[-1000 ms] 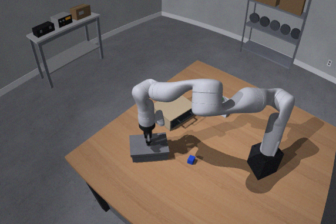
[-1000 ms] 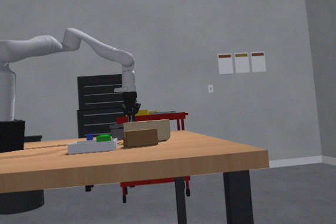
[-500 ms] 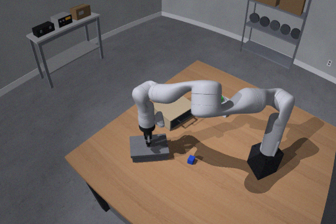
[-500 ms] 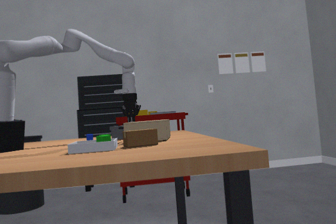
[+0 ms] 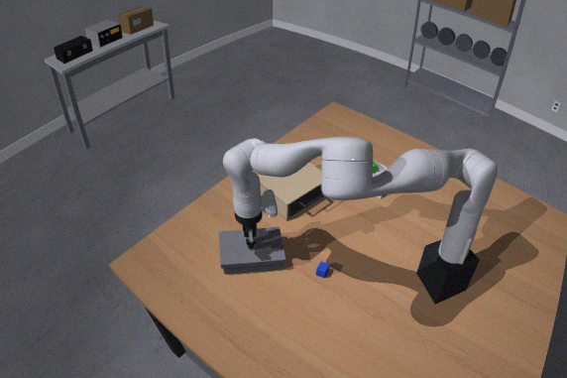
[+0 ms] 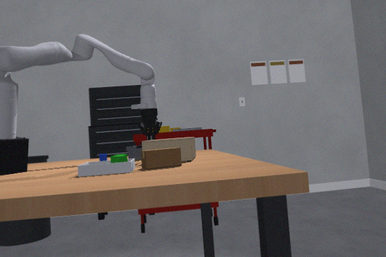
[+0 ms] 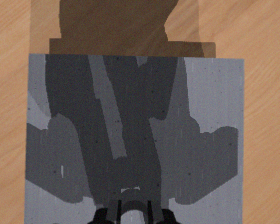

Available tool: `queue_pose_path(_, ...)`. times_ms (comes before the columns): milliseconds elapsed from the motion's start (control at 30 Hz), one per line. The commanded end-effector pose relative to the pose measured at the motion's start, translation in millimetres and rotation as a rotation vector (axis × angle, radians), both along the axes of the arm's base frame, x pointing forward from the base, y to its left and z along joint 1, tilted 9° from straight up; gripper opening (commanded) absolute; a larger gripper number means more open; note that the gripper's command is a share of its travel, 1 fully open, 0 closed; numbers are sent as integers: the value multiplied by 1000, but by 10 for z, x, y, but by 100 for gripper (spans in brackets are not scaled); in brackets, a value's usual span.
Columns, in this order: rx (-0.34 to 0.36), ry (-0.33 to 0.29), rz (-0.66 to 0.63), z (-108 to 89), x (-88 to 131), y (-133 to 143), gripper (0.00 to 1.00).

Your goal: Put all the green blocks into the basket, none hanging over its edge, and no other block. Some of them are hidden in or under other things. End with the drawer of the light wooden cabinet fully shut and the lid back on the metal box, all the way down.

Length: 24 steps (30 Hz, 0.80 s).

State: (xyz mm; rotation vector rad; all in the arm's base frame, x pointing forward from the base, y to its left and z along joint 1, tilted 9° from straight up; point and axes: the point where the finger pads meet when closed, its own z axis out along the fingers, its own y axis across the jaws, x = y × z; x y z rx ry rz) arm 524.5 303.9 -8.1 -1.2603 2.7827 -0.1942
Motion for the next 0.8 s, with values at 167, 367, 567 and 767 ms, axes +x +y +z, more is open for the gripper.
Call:
queue_pose_path(167,1,-2,0,-13,8,4,10)
queue_pose_path(367,1,-2,0,-26,9,3,10)
queue_pose_path(567,1,-2,0,-32,10,2,10)
queue_pose_path(767,1,-2,0,-36,10,2,10)
